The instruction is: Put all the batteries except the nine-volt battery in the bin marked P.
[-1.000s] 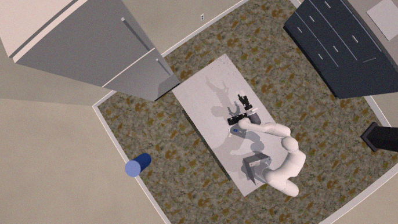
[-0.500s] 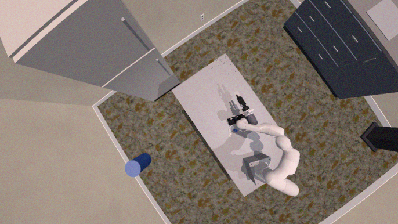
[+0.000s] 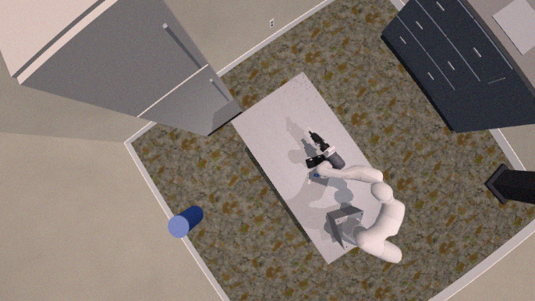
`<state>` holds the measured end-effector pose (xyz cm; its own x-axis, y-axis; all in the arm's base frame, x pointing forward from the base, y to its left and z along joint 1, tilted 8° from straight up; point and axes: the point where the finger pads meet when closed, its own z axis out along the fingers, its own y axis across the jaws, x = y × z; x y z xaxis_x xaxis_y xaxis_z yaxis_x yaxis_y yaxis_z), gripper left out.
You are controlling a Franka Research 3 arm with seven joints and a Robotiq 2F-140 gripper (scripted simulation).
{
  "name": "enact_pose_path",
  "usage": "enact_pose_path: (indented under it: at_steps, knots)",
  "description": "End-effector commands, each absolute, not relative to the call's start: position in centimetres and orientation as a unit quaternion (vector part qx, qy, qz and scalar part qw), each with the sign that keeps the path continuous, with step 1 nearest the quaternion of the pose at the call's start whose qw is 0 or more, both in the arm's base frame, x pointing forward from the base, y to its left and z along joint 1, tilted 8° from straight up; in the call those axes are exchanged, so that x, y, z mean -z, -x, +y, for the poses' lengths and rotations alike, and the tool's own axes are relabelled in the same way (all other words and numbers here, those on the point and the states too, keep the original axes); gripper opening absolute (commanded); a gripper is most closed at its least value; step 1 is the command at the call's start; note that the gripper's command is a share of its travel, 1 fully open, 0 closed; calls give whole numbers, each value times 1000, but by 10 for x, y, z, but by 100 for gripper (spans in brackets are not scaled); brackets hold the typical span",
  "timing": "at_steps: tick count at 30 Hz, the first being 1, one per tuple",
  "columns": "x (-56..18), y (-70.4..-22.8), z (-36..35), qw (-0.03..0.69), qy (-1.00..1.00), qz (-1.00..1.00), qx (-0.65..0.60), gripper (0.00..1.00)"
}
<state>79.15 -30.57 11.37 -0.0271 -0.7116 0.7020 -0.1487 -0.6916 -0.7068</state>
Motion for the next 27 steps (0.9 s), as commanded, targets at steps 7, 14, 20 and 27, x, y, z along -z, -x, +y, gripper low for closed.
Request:
enact_pose_path:
  at_steps: [7, 14, 20, 27]
  knots:
    - [-96, -806, -256, 220, 710, 291, 603, 5]
    - [-80, -810, -211, 221, 743, 262, 574, 5]
    - [-67, -808, -181, 215, 789, 222, 532, 5]
    - [-57, -805, -158, 211, 803, 209, 517, 5]
